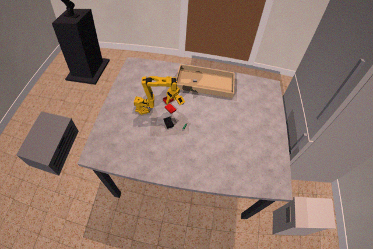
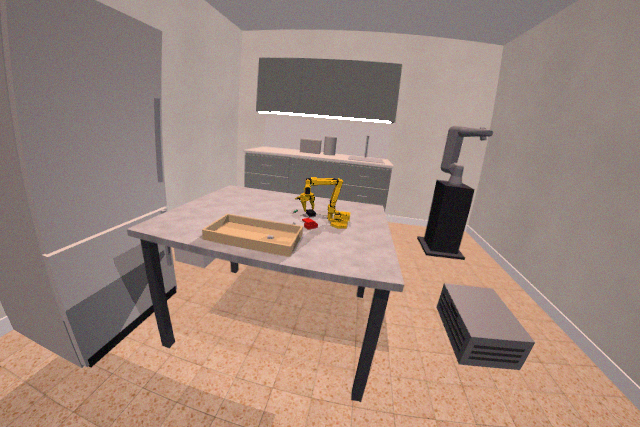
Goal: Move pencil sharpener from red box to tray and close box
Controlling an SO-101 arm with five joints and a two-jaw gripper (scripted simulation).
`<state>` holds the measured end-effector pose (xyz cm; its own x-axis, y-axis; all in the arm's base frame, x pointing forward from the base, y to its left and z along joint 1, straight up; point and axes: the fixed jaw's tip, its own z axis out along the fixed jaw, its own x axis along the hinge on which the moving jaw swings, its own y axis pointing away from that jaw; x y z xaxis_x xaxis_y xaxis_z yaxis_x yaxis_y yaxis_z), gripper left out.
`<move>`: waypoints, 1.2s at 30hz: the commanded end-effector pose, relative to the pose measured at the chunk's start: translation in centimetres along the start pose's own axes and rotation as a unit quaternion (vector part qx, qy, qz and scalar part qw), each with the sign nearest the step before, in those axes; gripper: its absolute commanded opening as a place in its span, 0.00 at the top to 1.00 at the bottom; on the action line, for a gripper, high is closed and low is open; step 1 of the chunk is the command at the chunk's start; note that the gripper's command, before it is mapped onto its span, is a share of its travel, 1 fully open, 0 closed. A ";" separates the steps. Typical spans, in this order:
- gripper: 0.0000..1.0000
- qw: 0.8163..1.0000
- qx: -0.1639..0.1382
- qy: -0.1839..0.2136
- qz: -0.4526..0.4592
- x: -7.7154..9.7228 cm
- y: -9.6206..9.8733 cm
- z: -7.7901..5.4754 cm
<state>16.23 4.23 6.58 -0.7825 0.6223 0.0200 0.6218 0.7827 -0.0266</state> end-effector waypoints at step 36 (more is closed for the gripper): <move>0.69 1.000 -0.013 -0.010 0.006 -0.5 0.3 3.7</move>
<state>16.24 4.22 3.17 -0.7824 0.6225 0.0182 0.6220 0.7826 -0.0243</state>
